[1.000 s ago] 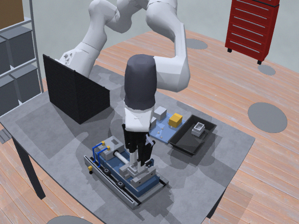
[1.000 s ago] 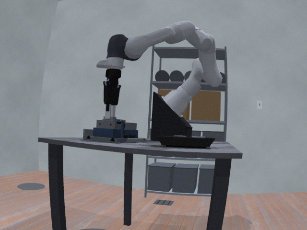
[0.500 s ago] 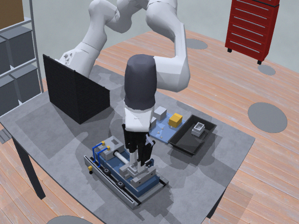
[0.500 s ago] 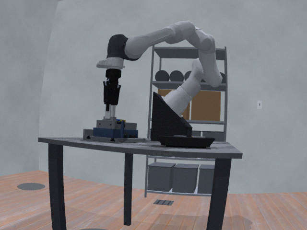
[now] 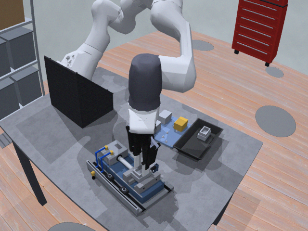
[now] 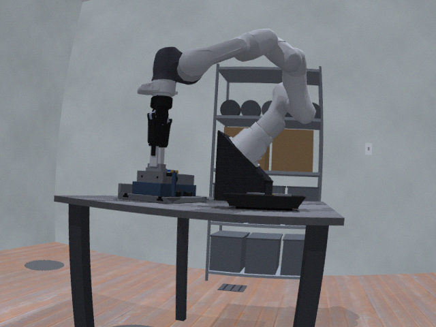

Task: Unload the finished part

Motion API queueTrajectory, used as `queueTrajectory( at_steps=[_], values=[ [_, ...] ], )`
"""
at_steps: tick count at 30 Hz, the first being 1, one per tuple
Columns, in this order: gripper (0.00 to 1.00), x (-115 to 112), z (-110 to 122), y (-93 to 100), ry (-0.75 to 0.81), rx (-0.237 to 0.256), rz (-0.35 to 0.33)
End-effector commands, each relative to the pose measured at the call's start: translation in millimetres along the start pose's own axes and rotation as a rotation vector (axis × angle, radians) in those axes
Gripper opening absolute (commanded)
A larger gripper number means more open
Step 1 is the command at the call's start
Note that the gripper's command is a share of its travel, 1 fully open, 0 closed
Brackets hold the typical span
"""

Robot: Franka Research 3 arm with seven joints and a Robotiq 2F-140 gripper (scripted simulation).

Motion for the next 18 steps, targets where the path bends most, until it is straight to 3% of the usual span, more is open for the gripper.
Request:
queueTrajectory(
  at_steps=[1, 18],
  values=[
    [0.0, 1, 0, 9.9, 0.0, 0.002, 0.001],
    [0.0, 1, 0, 33.8, 0.0, 0.002, 0.001]
  ],
)
Point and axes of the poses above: the point where the finger pads meet when closed, its own y axis back along the fingers, its own z axis across the jaws, x = y × z, the point moved 8 cm from there along y, back along the fingers, and after that the axes turned 8 degrees about -y, right-handed, at the moved point
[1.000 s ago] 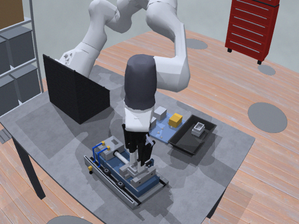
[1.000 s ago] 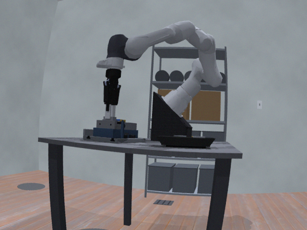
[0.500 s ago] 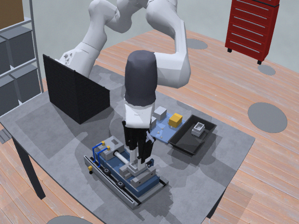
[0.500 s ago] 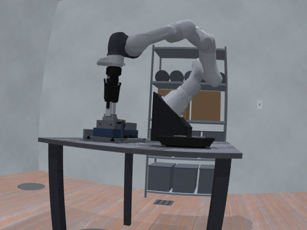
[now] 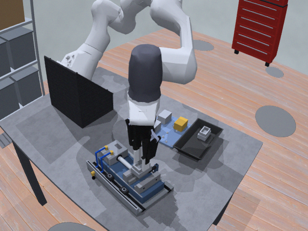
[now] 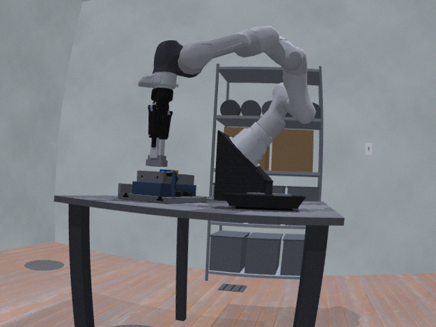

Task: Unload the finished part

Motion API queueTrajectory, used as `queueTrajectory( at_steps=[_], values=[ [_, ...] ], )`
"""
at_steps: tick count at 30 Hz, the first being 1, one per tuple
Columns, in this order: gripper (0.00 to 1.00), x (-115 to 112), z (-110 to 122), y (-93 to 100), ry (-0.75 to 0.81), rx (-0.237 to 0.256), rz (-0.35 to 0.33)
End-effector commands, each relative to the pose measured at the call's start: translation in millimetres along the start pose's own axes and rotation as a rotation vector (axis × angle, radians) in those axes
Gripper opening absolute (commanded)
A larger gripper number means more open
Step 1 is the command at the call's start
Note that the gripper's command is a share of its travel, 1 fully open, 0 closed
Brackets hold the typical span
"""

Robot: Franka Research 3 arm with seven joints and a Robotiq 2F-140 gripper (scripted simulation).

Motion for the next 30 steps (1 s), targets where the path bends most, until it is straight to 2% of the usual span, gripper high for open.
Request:
queueTrajectory(
  at_steps=[1, 13, 16, 19, 27, 29, 30],
  values=[
    [0.0, 1, 0, 7.4, -0.006, 0.001, 0.0],
    [0.0, 0, 0, 9.6, -0.005, 0.001, 0.0],
    [0.0, -9, -1, 10.4, 0.0, 0.002, -0.001],
    [0.0, -33, -4, 12.2, 0.014, 0.005, -0.002],
    [0.0, -125, -4, 16.0, 0.07, 0.011, -0.006],
    [0.0, -125, -4, 16.0, 0.07, 0.011, -0.006],
    [0.0, -144, -2, 16.2, 0.082, 0.011, -0.007]
  ],
)
Point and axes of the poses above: the point where the finger pads meet when closed, its own y axis back along the fingers, its own z axis across the jaws, x = y × z, the point moved 8 cm from there along y, back along the fingers, and after that the axes turned 8 degrees about -y, right-handed, at the moved point
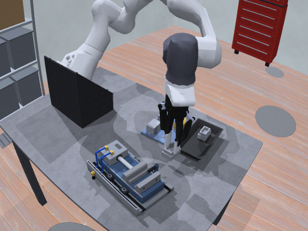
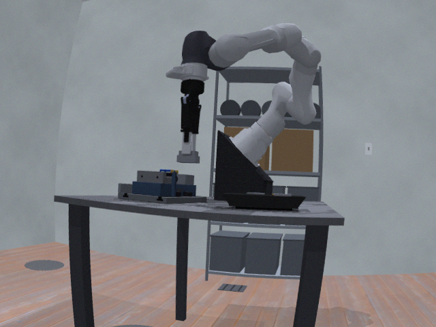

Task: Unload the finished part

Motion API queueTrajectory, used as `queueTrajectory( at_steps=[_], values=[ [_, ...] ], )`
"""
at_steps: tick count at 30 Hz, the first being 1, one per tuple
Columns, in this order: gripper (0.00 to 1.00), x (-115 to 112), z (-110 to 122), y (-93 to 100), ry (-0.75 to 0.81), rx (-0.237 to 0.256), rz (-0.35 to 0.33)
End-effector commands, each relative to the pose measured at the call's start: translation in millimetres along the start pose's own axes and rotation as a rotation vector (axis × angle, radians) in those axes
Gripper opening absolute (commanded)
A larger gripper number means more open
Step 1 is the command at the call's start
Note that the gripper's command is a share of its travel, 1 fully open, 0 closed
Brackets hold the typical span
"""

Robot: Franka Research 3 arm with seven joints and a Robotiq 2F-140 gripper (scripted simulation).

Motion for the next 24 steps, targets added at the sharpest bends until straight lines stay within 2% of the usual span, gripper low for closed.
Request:
queueTrajectory(
  at_steps=[1, 10, 13, 19, 24],
  values=[
    [0.0, -37, 0, 2.0, -0.008, 0.012, 0.005],
    [0.0, -148, 20, -3.1, 0.068, 0.005, 0.008],
    [0.0, -174, 29, -5.2, 0.088, 0.002, 0.01],
    [0.0, -188, 34, -6.3, 0.098, 0.001, 0.012],
    [0.0, -188, 34, -6.4, 0.099, 0.0, 0.012]
  ],
)
Point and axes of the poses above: the point where the finger pads meet when closed, its own y axis back along the fingers, its own z axis across the jaws, x = y × z, the point moved 8 cm from there along y, back along the fingers, and after that the axes turned 8 degrees about -y, right-handed, at the moved point
